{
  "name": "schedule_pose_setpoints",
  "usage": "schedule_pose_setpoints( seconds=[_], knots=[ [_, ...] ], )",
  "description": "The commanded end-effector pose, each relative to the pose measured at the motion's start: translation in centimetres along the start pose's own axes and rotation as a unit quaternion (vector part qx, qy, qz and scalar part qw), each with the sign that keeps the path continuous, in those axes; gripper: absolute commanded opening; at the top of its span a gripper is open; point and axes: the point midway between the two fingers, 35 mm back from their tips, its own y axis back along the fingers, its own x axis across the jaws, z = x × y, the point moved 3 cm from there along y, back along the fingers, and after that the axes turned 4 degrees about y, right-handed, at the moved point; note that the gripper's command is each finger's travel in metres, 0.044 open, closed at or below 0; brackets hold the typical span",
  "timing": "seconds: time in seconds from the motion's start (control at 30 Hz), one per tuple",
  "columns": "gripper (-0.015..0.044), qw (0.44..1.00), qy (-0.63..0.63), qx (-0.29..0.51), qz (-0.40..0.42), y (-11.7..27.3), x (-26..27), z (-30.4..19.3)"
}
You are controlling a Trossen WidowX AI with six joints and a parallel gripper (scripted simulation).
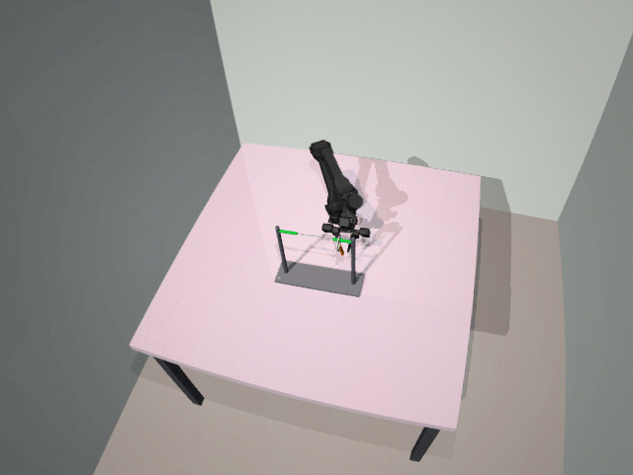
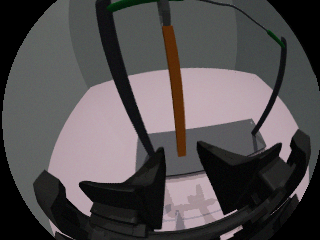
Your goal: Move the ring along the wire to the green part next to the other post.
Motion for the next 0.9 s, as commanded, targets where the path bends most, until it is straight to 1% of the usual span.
schedule_pose_setpoints(
  seconds=[0.0,0.77,0.87],
  knots=[
    [0.0160,1.000,-0.003,-0.002,-0.001,1.1,-0.2,0.0],
    [0.0160,1.000,-0.003,-0.002,-0.001,1.2,-0.2,0.0],
    [0.0239,1.000,-0.002,0.000,0.001,2.6,0.0,0.0]
  ],
)
